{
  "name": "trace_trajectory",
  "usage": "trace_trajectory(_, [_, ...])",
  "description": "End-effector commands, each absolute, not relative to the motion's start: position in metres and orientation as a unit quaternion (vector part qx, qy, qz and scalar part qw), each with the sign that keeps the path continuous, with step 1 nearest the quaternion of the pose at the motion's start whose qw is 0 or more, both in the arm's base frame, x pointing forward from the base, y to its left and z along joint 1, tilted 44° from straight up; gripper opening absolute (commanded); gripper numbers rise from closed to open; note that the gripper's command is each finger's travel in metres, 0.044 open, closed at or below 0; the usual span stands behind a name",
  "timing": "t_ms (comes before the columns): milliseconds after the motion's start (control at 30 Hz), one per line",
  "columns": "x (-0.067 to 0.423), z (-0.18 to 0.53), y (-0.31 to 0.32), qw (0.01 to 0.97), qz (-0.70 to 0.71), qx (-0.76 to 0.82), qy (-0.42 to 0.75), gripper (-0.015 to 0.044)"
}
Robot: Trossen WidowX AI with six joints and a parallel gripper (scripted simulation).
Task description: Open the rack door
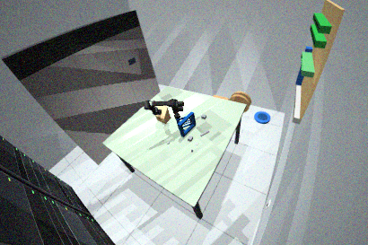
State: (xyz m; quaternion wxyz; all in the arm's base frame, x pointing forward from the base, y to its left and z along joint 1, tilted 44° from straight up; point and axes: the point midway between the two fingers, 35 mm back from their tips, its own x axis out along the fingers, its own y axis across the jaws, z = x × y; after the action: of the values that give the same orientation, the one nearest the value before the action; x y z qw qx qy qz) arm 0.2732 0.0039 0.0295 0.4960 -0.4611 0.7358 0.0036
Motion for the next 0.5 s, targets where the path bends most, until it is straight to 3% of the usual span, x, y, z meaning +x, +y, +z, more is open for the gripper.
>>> trace_trajectory(0, [0.273, 0.027, 0.006, 0.518, -0.032, -0.441, 0.732, 0.0025])
trace_trajectory(467, [0.263, 0.009, 0.027, 0.561, -0.106, -0.385, 0.725, 0.0025])
